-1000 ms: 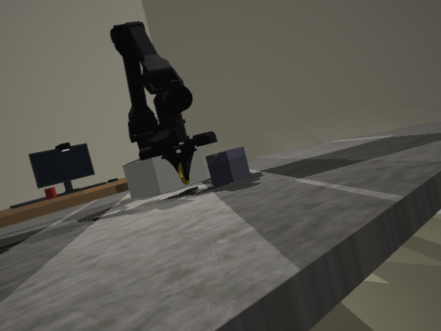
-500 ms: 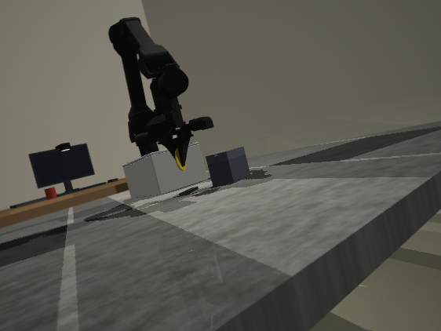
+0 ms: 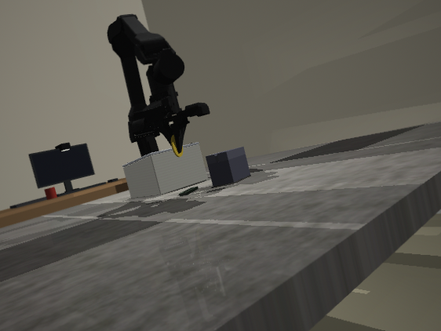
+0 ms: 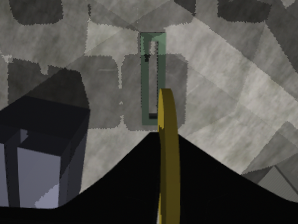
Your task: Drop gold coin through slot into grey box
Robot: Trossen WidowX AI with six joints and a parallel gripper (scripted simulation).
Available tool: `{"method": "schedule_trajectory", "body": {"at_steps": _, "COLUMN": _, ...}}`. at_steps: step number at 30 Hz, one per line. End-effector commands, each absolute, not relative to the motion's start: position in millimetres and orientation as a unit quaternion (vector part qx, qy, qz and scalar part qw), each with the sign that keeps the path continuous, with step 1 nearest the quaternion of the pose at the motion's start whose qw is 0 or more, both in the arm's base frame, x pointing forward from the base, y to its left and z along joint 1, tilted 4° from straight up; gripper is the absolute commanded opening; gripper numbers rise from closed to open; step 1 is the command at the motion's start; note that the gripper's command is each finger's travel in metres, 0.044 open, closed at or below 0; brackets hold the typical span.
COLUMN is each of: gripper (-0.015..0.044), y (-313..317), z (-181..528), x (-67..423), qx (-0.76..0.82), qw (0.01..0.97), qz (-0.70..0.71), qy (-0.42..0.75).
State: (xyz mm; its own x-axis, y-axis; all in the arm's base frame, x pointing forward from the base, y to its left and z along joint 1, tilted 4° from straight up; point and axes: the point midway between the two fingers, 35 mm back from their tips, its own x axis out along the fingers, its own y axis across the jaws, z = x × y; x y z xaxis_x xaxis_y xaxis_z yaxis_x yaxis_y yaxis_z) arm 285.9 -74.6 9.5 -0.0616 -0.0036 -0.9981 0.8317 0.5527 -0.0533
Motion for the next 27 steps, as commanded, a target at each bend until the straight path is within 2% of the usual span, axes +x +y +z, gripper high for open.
{"method": "schedule_trajectory", "body": {"at_steps": 1, "gripper": 0.0, "y": -76, "z": 15, "x": 289, "qx": 0.33, "qw": 0.604, "qz": -0.353, "qy": 0.634}}
{"method": "schedule_trajectory", "body": {"at_steps": 8, "gripper": 0.0, "y": -85, "z": 16, "x": 291, "qx": 0.389, "qw": 0.568, "qz": -0.415, "qy": 0.595}}
{"method": "schedule_trajectory", "body": {"at_steps": 27, "gripper": 0.0, "y": -62, "z": 16, "x": 304, "qx": 0.392, "qw": 0.567, "qz": -0.416, "qy": 0.594}}
